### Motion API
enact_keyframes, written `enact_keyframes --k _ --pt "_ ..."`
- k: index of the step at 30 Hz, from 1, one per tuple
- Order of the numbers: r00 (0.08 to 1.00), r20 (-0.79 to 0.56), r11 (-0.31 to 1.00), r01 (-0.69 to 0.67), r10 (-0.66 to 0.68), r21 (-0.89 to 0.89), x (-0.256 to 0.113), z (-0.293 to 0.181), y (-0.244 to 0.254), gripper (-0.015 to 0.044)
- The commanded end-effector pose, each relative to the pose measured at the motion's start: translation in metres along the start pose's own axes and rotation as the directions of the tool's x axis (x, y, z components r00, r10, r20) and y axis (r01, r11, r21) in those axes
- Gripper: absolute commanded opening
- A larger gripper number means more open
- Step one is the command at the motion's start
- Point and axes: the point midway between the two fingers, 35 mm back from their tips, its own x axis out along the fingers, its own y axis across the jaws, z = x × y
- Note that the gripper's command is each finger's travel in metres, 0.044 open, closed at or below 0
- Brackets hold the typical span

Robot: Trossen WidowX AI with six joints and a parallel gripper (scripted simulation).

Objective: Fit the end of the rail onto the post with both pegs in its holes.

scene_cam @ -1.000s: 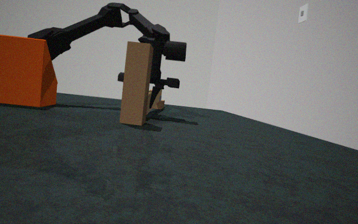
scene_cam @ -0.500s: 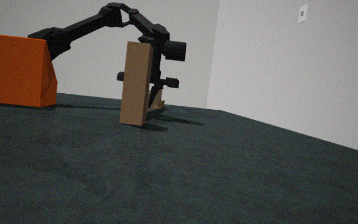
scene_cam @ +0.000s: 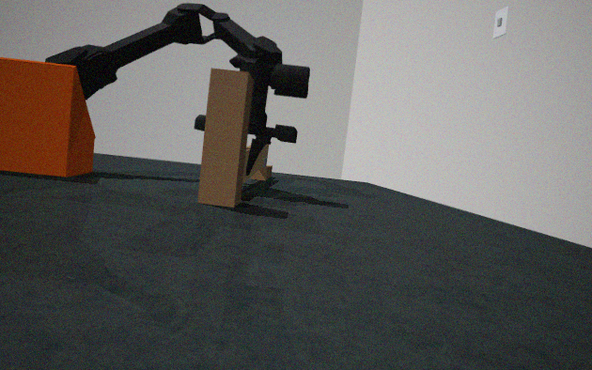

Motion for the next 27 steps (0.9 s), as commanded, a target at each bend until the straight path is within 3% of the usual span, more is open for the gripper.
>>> enact_keyframes --k 1,27 --pt "1.0 0.01 1.0 0.015 -0.015 -0.006 -0.007 0.001 -0.005 0.0" --pt "1.0 0.009 1.0 0.015 -0.015 -0.007 -0.02 0.001 -0.007 0.0"
